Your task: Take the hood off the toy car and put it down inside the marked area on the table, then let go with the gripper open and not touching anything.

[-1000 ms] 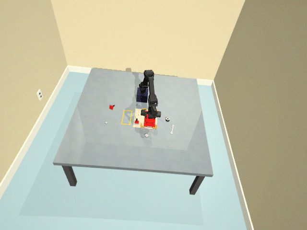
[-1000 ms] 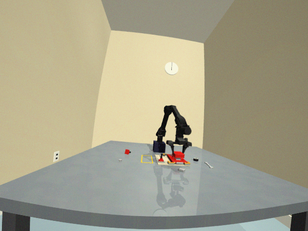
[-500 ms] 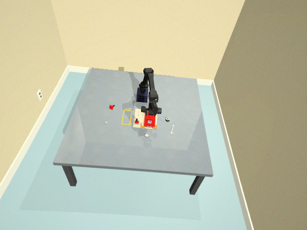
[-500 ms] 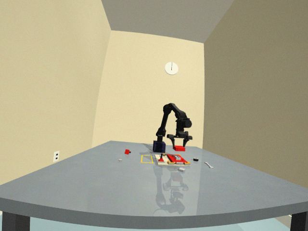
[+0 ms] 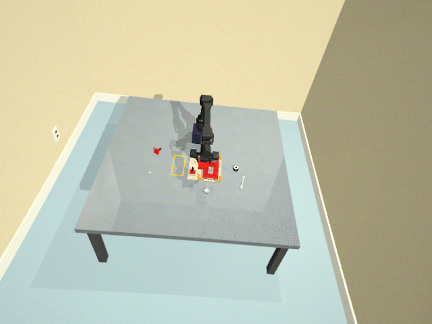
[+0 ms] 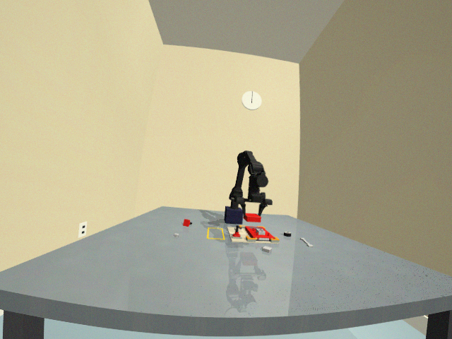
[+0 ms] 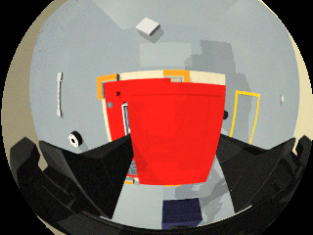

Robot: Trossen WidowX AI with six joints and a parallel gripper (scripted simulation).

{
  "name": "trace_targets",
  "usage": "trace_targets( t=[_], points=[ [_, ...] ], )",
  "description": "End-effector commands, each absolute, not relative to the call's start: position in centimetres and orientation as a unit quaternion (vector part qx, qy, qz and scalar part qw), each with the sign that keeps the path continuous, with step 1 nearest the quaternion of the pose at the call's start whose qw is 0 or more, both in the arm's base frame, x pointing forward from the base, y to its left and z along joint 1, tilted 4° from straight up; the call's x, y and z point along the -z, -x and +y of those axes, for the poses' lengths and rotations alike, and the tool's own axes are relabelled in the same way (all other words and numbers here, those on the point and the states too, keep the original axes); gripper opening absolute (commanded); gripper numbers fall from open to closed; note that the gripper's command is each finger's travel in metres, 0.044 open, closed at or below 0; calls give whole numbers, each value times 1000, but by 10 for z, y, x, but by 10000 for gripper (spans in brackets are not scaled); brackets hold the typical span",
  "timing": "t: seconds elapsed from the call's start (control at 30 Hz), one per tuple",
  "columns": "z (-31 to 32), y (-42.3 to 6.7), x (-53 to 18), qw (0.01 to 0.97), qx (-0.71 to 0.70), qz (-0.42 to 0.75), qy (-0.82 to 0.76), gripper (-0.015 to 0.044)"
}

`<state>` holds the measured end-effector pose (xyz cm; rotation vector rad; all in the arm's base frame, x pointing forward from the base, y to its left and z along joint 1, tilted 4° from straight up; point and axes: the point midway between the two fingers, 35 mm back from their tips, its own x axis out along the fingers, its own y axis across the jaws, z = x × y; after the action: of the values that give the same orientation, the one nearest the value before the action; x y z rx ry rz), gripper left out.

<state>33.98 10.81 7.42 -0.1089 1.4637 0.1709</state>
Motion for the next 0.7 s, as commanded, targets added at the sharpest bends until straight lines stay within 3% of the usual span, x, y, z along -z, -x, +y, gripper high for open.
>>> trace_targets(
  t=[0.0, 0.67],
  points=[
    [91, -340, -72, 736, -82, 670, 49, 0],
    [-1, -338, -71, 738, -72, 670, 43, 0]
  ],
)
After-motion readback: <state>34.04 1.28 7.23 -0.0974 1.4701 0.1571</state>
